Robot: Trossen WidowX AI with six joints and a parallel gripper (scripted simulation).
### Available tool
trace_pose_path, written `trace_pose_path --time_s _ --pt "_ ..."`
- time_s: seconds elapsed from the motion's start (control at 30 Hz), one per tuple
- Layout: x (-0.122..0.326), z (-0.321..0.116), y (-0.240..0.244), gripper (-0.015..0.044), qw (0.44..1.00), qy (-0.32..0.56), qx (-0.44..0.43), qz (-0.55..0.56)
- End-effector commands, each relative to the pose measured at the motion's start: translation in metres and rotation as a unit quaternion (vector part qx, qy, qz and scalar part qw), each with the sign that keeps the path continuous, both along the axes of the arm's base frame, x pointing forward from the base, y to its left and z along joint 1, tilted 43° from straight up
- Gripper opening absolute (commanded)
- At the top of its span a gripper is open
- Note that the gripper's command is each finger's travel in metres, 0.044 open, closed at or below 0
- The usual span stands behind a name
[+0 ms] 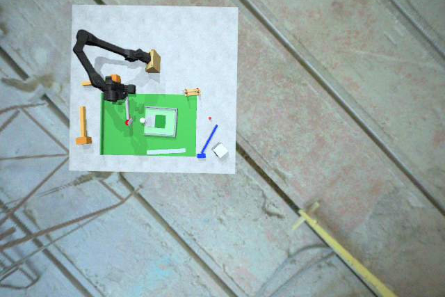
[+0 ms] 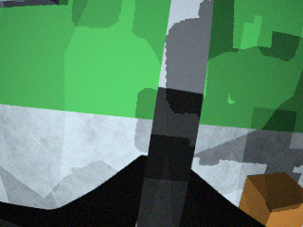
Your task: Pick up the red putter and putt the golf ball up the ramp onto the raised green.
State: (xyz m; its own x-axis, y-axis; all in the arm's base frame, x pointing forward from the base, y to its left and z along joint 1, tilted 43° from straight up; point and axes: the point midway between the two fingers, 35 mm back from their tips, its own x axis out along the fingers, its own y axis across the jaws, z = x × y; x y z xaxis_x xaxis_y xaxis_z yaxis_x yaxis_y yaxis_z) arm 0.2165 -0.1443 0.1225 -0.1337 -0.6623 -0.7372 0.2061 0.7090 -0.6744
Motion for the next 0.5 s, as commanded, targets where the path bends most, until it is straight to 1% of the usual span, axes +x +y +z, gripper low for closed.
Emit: trace_pose_path --time_s 0.0,0.3,0.47 --pt "0.004 0.007 0.007 0.0 1.0 -0.006 -0.004 0.0" --pt "0.009 0.039 0.038 0.0 1.0 -0.005 -0.003 0.0" --pt "0.007 0.035 0.034 0.0 1.0 -0.002 -0.004 0.001"
